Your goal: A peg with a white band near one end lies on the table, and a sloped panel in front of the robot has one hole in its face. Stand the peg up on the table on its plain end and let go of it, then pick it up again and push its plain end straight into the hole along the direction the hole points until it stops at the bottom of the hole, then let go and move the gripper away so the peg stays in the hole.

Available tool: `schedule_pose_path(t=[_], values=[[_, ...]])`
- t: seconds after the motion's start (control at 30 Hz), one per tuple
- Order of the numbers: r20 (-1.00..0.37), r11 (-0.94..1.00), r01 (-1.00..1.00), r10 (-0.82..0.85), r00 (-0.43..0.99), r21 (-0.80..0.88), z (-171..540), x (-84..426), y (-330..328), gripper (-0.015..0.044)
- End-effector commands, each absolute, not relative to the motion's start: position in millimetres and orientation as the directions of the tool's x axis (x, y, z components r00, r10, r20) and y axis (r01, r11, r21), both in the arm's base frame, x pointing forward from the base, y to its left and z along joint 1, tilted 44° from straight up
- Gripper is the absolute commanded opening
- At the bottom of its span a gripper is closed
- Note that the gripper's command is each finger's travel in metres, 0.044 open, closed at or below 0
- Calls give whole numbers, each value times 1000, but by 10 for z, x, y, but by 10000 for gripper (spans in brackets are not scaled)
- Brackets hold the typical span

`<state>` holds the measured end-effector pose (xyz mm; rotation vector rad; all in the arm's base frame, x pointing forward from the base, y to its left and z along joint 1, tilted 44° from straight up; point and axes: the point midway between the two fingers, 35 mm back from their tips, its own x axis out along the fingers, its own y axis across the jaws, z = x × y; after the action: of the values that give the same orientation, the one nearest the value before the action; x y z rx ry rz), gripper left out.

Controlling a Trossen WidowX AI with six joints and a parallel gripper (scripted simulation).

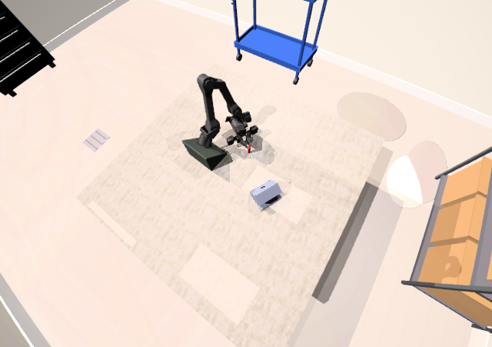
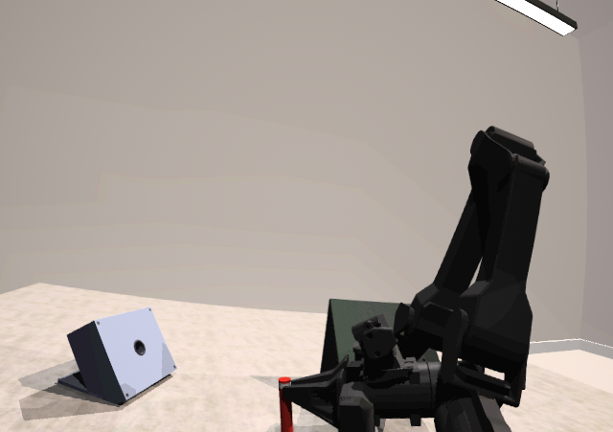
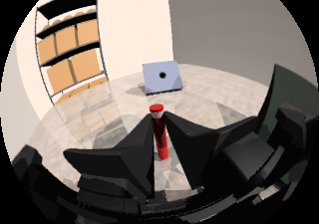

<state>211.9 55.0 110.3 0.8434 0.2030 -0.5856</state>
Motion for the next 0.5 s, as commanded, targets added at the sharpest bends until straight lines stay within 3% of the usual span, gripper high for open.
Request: schedule_pose_path(t=[0.0,0.47], values=[[-392,518,561,-405,826,646,1116,2114,552,49],[-394,525,560,-401,827,641,1086,2120,585,49]])
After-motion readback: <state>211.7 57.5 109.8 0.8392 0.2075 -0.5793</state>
